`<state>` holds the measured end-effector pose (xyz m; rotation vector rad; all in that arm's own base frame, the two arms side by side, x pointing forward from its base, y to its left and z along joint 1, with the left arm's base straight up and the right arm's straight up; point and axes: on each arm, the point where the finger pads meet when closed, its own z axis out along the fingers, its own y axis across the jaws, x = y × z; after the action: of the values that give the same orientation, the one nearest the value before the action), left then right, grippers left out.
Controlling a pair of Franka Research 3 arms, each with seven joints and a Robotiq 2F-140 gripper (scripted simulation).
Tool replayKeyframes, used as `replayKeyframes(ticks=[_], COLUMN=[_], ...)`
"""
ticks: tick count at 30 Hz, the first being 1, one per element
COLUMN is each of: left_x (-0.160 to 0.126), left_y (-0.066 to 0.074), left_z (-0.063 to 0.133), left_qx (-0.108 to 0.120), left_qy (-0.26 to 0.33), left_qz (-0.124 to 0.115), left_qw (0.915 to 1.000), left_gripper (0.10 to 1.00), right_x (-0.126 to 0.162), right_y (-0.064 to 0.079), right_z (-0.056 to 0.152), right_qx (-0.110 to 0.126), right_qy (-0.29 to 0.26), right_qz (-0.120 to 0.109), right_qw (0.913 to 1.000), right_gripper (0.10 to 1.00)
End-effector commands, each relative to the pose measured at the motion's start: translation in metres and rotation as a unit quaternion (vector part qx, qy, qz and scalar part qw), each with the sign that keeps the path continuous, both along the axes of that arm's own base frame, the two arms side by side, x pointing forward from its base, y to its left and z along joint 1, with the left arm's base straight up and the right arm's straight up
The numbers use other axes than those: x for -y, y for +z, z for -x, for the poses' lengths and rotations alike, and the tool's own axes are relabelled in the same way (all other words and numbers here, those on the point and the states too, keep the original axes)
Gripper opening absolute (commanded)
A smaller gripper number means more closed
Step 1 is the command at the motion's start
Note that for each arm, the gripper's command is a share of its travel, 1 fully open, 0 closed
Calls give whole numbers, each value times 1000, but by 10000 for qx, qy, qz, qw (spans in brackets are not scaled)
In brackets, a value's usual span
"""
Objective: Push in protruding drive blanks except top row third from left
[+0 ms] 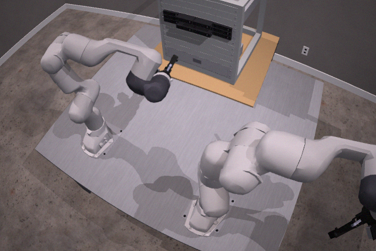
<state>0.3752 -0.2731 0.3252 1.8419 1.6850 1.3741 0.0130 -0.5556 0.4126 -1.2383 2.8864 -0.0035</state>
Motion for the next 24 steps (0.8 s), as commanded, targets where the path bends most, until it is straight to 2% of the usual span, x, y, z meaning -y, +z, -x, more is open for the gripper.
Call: replayKeyframes(ticks=[1,8,10,14,24], left_x=[0,-10,-10,-14,-13], left_y=[18,43,43,58,81], left_z=[-25,-53,-53,-67,-80], left_qx=[679,1369,1369,1815,2494], left_qy=[-27,-271,-271,-491,-958], left_qz=[490,775,775,1003,1458], left_qw=[9965,9872,9872,9770,9525], left_gripper=[1000,1000,1000,1000,1000], right_x=[-1,-1,-1,-1,-1], right_y=[0,0,0,0,0], right_z=[2,2,2,2,2], right_qx=[-8,-8,-8,-8,-8], right_qy=[-25,-25,-25,-25,-25], right_qz=[-9,-9,-9,-9,-9], right_qw=[10000,10000,10000,10000,10000], right_gripper=[1000,1000,1000,1000,1000])
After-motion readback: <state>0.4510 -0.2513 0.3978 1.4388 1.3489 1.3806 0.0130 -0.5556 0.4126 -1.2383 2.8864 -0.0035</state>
